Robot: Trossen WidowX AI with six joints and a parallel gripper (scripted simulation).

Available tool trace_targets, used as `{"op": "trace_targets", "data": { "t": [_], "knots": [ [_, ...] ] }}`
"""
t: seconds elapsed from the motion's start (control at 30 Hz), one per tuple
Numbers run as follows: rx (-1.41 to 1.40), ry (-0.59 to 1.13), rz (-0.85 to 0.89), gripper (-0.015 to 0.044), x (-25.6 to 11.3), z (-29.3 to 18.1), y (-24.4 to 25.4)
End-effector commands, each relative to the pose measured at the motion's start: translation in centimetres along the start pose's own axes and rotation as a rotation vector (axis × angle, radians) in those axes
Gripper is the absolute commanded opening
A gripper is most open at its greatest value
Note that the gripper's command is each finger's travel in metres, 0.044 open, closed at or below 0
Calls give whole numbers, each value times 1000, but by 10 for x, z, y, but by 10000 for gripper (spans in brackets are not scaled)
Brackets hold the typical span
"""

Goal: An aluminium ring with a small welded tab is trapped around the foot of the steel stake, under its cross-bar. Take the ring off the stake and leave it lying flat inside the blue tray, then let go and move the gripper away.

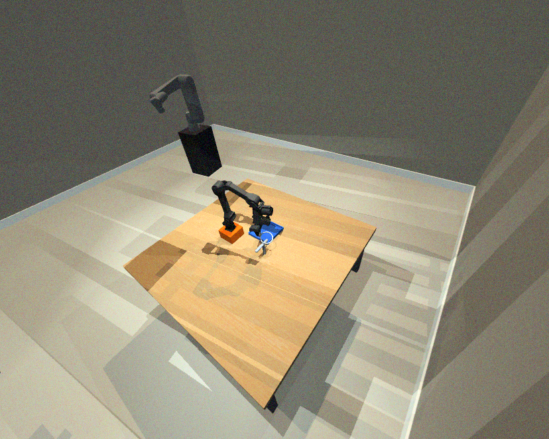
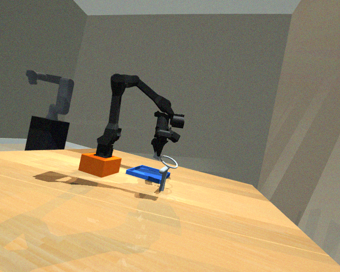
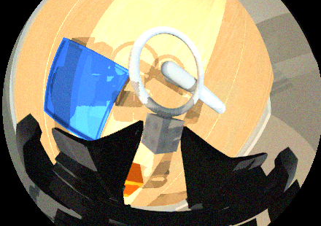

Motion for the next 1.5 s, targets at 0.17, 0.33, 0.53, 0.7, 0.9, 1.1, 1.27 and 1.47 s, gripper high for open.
{"op": "trace_targets", "data": {
  "t": [0.17,0.33,0.53,0.7,0.9,1.1,1.27,1.47],
  "knots": [
    [120,89,-75,0,-3,3,9],
    [184,113,-129,0,-7,5,14],
    [257,129,-200,0,-13,9,18],
    [317,131,-263,0,-18,12,22],
    [386,120,-341,0,-25,16,27],
    [392,112,-342,0,-26,17,31],
    [396,88,-319,0,-15,39,95],
    [405,103,-334,0,1,38,189]
  ]
}}
Point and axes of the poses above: the point midway between the two fingers, 35 mm back from their tips, its own x axis out along the fingers, its own y axis across the jaws, z = x × y, the point moved 3 cm from there along -x, back along the fingers, and after that the axes turned 14 degrees about -x, right-handed, at the moved point
